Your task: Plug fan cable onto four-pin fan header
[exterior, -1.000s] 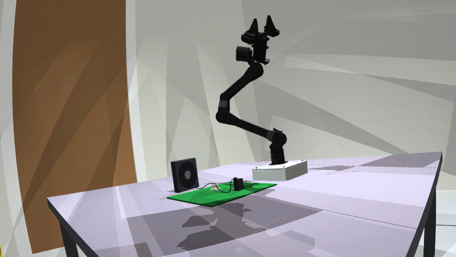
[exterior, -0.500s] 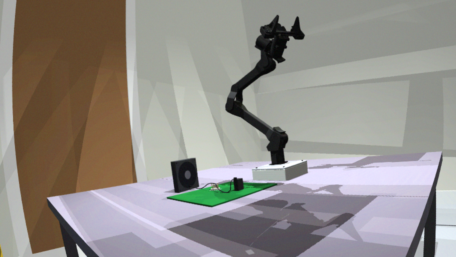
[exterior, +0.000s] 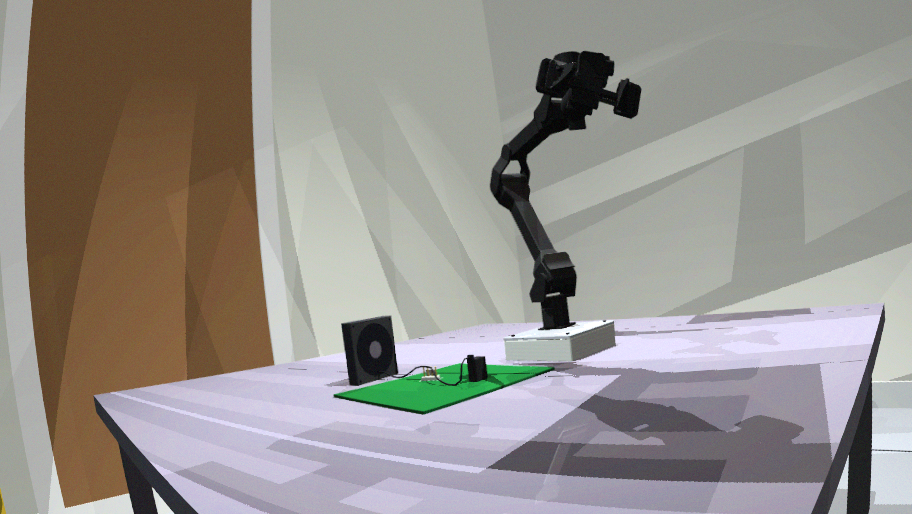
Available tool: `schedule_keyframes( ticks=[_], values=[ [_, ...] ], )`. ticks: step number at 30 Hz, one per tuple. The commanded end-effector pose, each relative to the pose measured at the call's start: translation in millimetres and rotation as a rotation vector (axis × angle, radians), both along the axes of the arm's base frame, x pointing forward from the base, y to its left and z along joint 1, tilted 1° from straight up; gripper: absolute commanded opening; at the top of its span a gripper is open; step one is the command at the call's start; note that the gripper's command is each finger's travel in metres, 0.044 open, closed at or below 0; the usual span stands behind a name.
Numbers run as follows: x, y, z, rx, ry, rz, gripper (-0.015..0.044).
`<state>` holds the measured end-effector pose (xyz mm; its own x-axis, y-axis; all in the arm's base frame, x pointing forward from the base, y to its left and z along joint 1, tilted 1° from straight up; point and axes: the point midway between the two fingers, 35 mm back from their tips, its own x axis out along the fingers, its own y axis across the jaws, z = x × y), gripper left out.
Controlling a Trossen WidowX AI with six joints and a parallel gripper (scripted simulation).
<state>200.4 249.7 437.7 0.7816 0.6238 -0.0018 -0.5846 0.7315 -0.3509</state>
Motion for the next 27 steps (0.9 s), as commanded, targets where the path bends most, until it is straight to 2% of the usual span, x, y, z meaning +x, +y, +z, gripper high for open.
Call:
schedule_keyframes(
  ticks=[1, 7, 14, 19, 24, 27],
  values=[
    [36, -7, -35, -0.107, 0.111, -0.082, 0.0440],
    [90, -43, -106, -0.266, 0.382, -0.244, 0.0440],
    [126, -120, -190, -0.364, 0.801, -0.468, 0.0440],
    [122, -186, -241, -0.353, 1.157, -0.642, 0.0440],
    [99, -242, -275, -0.269, 1.520, -0.803, 0.0440],
    [94, -249, -279, -0.252, 1.570, -0.824, 0.0440]
  ],
)
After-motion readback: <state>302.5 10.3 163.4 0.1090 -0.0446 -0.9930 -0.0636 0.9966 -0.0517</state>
